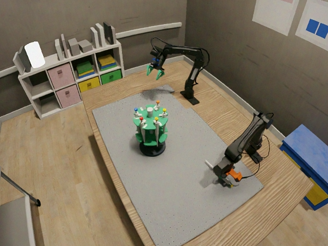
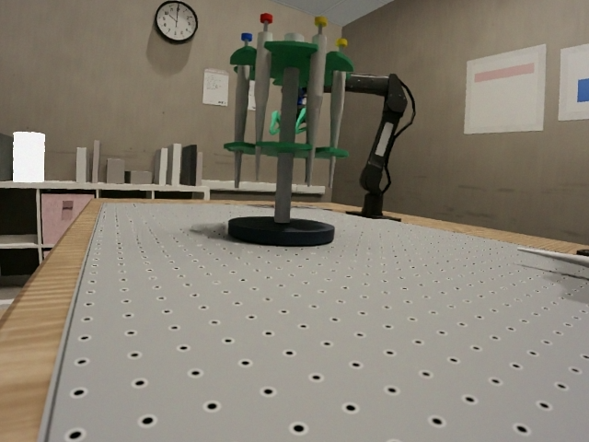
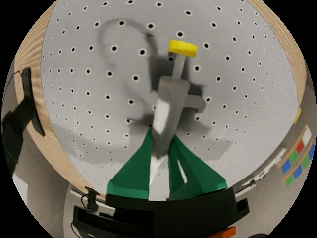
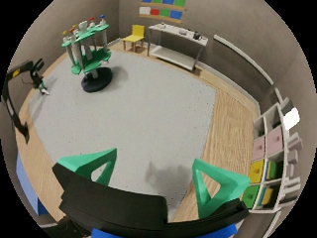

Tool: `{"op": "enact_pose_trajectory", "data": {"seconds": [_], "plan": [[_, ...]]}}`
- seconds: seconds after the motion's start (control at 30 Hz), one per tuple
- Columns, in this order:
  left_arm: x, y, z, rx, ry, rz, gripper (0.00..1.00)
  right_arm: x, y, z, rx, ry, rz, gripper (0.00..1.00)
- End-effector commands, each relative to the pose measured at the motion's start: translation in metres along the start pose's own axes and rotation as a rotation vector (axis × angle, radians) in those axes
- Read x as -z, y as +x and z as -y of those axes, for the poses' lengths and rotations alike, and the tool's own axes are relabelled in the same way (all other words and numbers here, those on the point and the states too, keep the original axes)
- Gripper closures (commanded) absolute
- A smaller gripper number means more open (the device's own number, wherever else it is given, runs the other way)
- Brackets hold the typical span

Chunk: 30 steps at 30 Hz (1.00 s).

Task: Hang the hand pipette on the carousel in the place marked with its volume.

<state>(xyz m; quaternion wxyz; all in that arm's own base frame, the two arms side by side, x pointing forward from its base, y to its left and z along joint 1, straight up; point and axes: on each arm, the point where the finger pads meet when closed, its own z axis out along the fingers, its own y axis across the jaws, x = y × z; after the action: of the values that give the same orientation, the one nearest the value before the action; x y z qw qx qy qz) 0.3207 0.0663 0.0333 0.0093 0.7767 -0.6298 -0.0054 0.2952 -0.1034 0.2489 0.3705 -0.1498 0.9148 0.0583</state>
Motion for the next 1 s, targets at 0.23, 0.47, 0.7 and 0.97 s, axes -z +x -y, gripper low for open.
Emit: {"op": "enact_pose_trajectory", "data": {"seconds": [0.23,0.47,0.7,0.97], "plan": [[-0.009,0.0,0.004,-0.014,0.023,0.012,0.88,0.001,-0.005,0.004,0.008,-0.002,0.023,0.0],[0.008,0.0,0.015,-0.014,0.068,0.012,0.88,0.001,-0.005,0.004,0.008,-0.002,0.023,0.0],[0.008,0.0,0.015,-0.014,0.068,0.012,0.88,0.001,-0.005,0.004,0.008,-0.002,0.023,0.0],[0.008,0.0,0.015,-0.014,0.068,0.012,0.88,0.001,-0.005,0.004,0.008,-0.002,0.023,0.0]]}}
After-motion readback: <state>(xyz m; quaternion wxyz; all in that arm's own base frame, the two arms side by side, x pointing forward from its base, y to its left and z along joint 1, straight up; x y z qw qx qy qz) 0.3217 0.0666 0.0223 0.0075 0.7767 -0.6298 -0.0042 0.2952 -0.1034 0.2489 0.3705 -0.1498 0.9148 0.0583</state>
